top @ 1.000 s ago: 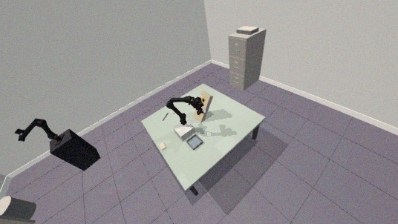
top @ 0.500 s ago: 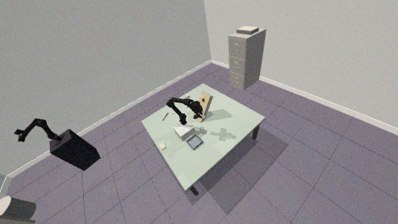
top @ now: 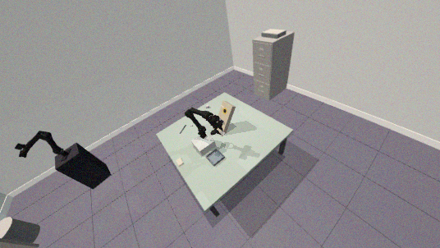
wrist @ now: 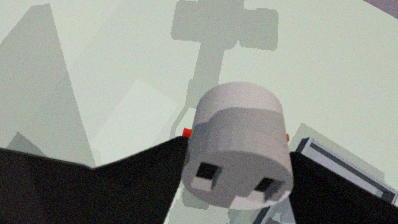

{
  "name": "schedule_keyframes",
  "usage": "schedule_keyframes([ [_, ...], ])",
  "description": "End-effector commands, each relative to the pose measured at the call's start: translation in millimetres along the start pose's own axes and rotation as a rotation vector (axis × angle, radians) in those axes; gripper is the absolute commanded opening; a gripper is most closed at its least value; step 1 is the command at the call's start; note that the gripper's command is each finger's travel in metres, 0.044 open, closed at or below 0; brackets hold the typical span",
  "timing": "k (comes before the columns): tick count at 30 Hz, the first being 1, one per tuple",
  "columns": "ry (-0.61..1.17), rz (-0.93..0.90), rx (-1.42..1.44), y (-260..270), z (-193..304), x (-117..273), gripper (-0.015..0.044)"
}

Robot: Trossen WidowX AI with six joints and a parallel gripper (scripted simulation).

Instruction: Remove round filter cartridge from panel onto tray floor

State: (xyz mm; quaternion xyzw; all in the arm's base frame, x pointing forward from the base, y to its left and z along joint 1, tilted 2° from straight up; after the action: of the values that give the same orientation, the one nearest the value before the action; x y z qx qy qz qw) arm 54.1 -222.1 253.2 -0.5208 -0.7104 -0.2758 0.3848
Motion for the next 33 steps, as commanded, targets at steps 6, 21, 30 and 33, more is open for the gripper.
schedule_keyframes([
  [6, 0.008, 0.077, -0.123, -33.3, 14.5, -31.4, 0.0000],
  [21, 0.016, 0.213, -0.345, -93.1, 62.8, -76.3, 0.0000],
  [30, 0.020, 0.294, -0.479, -121.7, 103.4, -94.1, 0.0000],
  [33, 0.021, 0.315, -0.514, -127.7, 114.9, -97.6, 0.0000],
])
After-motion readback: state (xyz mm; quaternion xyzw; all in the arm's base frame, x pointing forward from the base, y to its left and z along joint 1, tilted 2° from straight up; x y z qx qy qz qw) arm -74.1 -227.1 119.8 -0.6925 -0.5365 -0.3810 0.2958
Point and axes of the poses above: the point midway between the two fingers, 35 mm back from their tips, its own x axis back along the fingers, its own y axis across the jaws, z = x × y, the point moved 6 cm from there along x, back along the fingers, and after that the axes turned 3 degrees about x, right-handed, at the moved point
